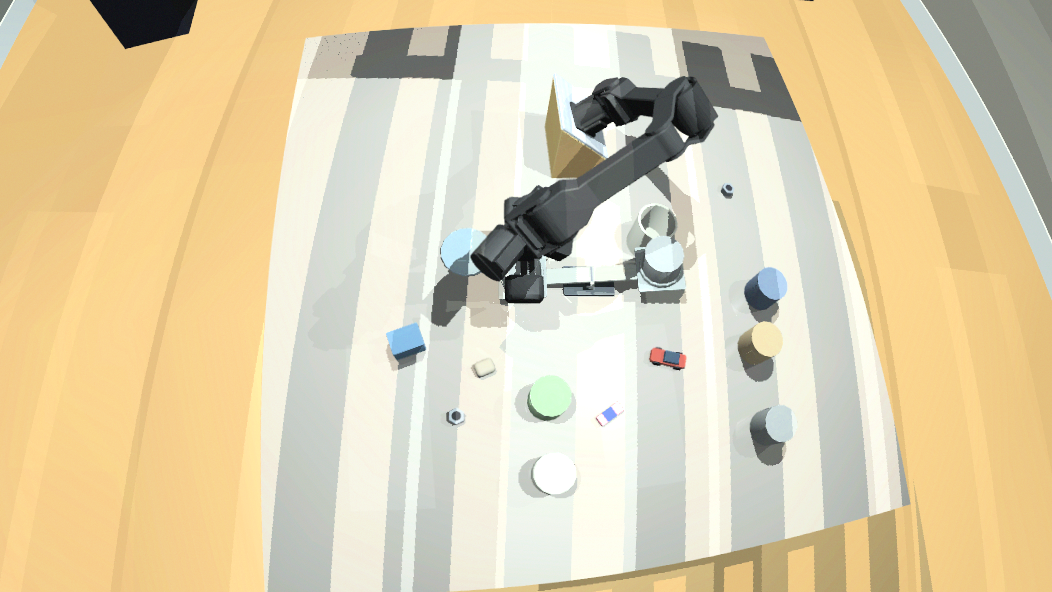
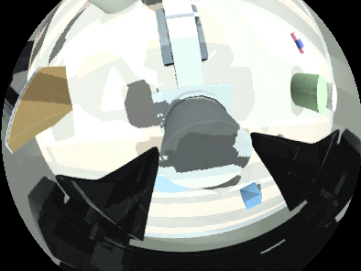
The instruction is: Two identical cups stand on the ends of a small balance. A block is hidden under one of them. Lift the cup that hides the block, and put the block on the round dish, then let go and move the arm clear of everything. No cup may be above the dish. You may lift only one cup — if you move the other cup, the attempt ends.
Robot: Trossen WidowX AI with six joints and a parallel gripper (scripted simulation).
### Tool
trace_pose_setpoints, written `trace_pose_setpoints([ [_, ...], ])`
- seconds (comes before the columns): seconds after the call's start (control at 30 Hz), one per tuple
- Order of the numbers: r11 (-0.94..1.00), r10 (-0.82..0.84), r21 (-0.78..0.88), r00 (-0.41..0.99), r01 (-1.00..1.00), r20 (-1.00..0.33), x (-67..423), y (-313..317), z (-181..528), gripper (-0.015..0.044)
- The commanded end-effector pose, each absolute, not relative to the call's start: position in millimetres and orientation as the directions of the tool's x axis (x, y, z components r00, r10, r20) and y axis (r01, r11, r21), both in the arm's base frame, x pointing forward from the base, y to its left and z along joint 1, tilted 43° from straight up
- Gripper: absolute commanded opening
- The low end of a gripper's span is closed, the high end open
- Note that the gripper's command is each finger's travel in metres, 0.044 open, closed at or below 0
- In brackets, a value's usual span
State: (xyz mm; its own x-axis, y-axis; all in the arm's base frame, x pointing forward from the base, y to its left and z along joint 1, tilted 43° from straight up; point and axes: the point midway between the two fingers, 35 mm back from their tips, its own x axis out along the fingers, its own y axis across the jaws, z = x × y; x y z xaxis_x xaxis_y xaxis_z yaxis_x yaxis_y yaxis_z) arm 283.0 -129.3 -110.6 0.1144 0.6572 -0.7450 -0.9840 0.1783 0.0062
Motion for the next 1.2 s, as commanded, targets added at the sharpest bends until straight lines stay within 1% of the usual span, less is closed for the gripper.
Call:
trace_pose_setpoints([
  [0.0,0.183,0.665,0.017,0.111,-0.983,-0.739,281.6,-122.6,-116.2,0.044],
  [0.33,0.182,0.666,0.017,0.111,-0.983,-0.738,282.1,-113.0,-125.6,0.044],
  [0.4,0.182,0.666,0.017,0.111,-0.983,-0.738,282.1,-113.0,-125.6,0.0387],
  [0.77,0.182,0.666,0.017,0.111,-0.983,-0.738,282.1,-113.0,-125.6,0.0314],
  [1.17,0.183,0.665,0.017,0.111,-0.983,-0.739,282.8,-120.8,-119.1,0.0],
])
